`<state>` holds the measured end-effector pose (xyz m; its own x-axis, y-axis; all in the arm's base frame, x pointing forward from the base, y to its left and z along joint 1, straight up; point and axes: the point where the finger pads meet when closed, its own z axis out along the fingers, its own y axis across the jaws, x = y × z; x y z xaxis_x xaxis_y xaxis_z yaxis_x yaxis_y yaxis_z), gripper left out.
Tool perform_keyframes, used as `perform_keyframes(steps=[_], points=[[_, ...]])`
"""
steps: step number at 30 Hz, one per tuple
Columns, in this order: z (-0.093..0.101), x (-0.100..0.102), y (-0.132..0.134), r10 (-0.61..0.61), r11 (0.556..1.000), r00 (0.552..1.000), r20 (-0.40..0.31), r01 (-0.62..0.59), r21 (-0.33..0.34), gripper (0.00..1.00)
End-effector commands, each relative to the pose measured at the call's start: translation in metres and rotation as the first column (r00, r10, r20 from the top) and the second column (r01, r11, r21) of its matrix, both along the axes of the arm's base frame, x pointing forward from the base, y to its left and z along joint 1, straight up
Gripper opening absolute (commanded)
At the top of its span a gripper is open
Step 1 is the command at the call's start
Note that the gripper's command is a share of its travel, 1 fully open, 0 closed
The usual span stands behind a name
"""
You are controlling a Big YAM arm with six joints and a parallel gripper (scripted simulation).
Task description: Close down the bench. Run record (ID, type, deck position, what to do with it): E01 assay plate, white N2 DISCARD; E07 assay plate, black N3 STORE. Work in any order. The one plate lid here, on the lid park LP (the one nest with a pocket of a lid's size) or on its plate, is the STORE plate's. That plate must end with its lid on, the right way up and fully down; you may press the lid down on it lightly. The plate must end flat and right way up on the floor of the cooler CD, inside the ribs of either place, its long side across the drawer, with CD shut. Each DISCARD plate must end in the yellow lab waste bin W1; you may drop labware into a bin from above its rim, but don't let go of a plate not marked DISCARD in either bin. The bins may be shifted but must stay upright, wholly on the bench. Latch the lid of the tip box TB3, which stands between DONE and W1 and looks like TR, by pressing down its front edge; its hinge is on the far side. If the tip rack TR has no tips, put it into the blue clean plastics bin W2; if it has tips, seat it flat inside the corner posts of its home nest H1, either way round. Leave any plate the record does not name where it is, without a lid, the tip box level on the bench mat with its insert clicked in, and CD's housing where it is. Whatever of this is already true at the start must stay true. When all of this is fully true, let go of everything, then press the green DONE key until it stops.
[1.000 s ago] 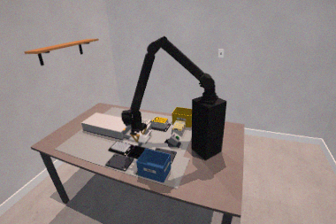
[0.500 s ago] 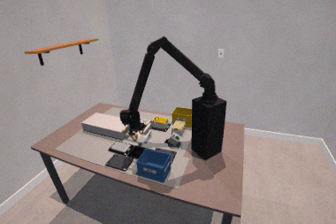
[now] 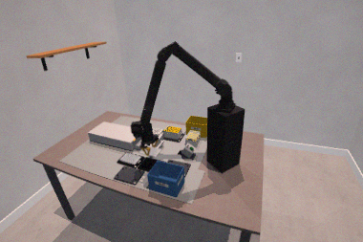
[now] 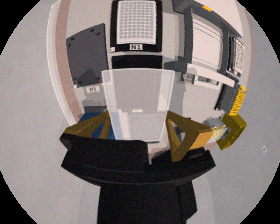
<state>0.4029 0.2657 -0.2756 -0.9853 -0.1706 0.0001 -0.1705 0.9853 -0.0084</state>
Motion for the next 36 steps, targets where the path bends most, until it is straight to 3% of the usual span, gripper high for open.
perform_keyframes(steps=[1,36], points=[[-0.001,0.02,0.012,0.013,1.0,0.999,0.036,-0.013,0.024,0.0],[-0.044,0.02,0.011,0.012,1.0,0.999,0.034,-0.013,0.023,0.0]])
